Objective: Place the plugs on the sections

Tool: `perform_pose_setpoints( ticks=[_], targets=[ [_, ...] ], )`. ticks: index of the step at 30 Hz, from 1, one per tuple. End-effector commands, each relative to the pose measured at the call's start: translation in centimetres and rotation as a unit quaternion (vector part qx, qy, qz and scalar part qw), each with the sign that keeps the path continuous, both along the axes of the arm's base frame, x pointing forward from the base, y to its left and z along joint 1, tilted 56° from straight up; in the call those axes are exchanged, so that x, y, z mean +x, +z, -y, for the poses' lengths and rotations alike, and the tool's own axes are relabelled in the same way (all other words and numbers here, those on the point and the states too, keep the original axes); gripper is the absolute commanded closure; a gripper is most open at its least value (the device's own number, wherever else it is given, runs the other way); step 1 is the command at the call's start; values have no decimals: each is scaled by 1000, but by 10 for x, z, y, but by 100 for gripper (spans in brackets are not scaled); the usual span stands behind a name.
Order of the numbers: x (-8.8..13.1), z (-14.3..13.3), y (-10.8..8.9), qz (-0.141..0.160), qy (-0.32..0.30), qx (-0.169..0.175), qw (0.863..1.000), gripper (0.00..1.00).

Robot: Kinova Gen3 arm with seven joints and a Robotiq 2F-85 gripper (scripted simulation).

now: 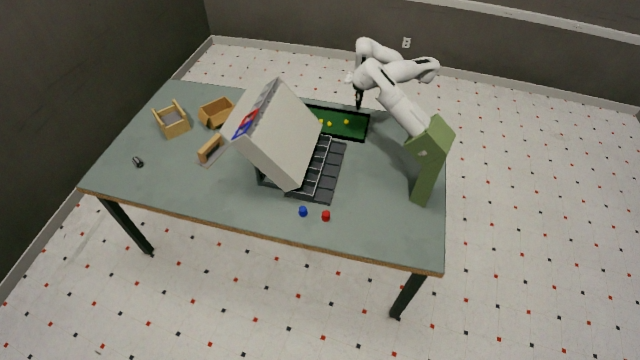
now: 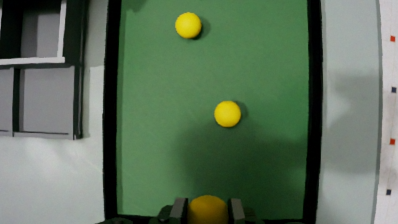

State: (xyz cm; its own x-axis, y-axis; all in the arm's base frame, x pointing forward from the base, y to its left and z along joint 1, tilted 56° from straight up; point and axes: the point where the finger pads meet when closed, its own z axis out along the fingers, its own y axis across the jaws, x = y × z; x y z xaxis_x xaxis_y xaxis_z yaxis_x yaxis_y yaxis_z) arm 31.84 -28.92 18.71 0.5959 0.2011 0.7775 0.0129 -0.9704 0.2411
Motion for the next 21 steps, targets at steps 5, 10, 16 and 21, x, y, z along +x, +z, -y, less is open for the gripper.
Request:
perform_pose_setpoints(
  ticks=[5,10,16,21],
  targets=[
    [-4,2,3,1,-2,-5,1000,100],
    [-4,2,3,1,-2,-5,1000,100],
    [-4,2,3,1,-2,-5,1000,100],
    [22,-17,80,1,-2,-5,1000,100]
  ],
)
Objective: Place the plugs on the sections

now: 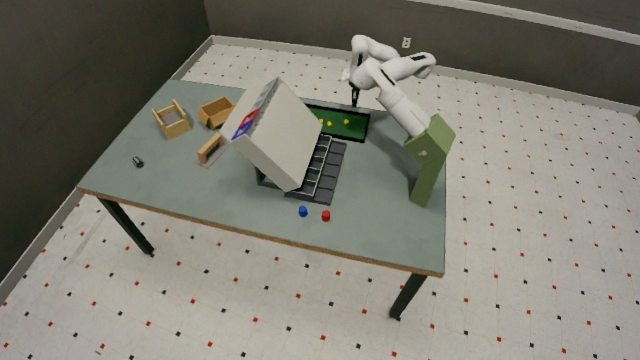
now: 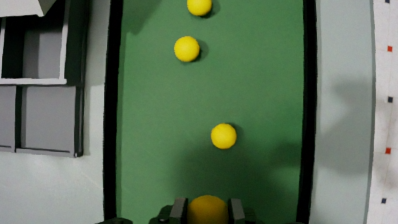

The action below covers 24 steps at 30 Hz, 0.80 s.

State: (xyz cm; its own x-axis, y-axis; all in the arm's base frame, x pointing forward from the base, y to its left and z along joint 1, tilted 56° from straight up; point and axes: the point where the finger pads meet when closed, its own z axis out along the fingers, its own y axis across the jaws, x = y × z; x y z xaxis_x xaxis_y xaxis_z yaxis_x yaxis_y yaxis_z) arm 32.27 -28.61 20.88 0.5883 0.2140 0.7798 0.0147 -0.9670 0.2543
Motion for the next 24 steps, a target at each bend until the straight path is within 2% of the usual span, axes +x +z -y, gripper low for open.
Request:
perform_pose_setpoints(
  ticks=[1,5,12,13,16,24],
  targets=[
    [20,-16,65,-3,-4,2,1000,100],
    [32,-25,103,-3,-4,2,1000,100],
    [32,-25,103,-3,-4,2,1000,100],
    [16,-93,111,7,1,3,1000,100],
    [15,-101,115,7,1,3,1000,100],
    [-1,-168,124,7,1,3,1000,100]
  ],
)
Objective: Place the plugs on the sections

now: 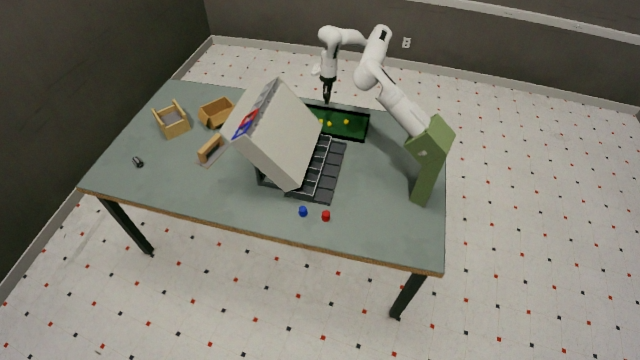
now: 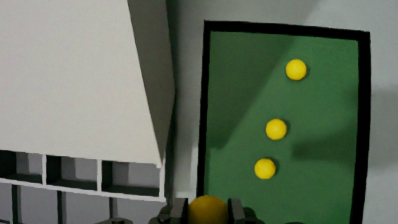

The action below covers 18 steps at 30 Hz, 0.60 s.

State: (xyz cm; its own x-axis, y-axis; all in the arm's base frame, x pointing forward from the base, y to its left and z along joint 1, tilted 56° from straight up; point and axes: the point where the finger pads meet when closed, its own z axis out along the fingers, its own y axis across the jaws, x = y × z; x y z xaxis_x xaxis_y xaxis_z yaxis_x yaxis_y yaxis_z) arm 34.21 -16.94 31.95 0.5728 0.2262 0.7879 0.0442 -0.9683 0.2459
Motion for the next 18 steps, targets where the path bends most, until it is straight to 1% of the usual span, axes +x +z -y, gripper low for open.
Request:
perform_pose_setpoints(
  ticks=[1,5,6,9,14,18],
  targets=[
    [-21,-51,13,2,-15,-1,1000,100],
    [-21,-51,13,2,-15,-1,1000,100],
    [-25,-101,21,1,-8,3,1000,100],
    [-29,-117,25,1,-8,3,1000,100],
    [-39,-162,36,1,-8,3,1000,100],
    [-40,-165,37,1,-8,3,1000,100]
  ],
)
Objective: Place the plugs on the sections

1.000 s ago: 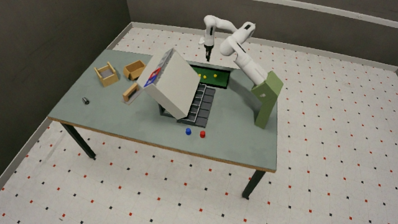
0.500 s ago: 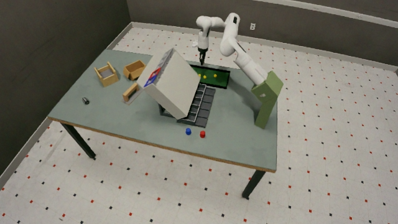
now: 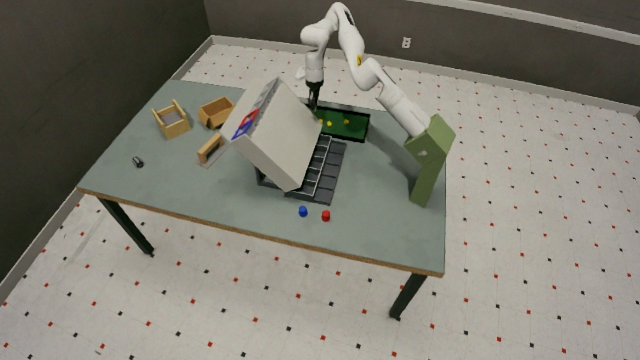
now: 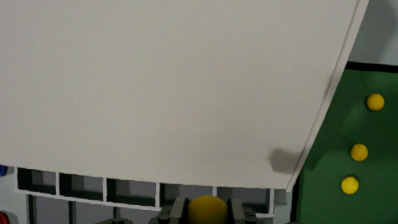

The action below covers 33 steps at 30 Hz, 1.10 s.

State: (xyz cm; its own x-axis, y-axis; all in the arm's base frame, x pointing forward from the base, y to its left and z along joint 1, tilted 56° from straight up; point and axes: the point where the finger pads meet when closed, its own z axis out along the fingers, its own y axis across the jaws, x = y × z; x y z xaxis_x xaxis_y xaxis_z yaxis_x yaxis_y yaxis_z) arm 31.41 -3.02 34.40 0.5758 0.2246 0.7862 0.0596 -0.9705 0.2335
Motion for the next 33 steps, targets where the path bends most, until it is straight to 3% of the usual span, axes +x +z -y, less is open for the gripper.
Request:
perform_pose_setpoints(
  ticks=[1,4,5,9,13,21,22,33],
  targets=[
    [-12,-26,12,5,-15,-3,1000,100],
    [-12,-26,12,5,-15,-3,1000,100],
    [-24,-86,24,1,-3,1,1000,100],
    [-29,-106,29,1,-3,1,1000,100],
    [-40,-149,39,1,-3,1,1000,100],
    [-41,-153,40,1,-3,1,1000,100],
    [-55,-207,54,-1,1,6,1000,100],
    [-55,-207,54,-1,1,6,1000,100]
  ],
)
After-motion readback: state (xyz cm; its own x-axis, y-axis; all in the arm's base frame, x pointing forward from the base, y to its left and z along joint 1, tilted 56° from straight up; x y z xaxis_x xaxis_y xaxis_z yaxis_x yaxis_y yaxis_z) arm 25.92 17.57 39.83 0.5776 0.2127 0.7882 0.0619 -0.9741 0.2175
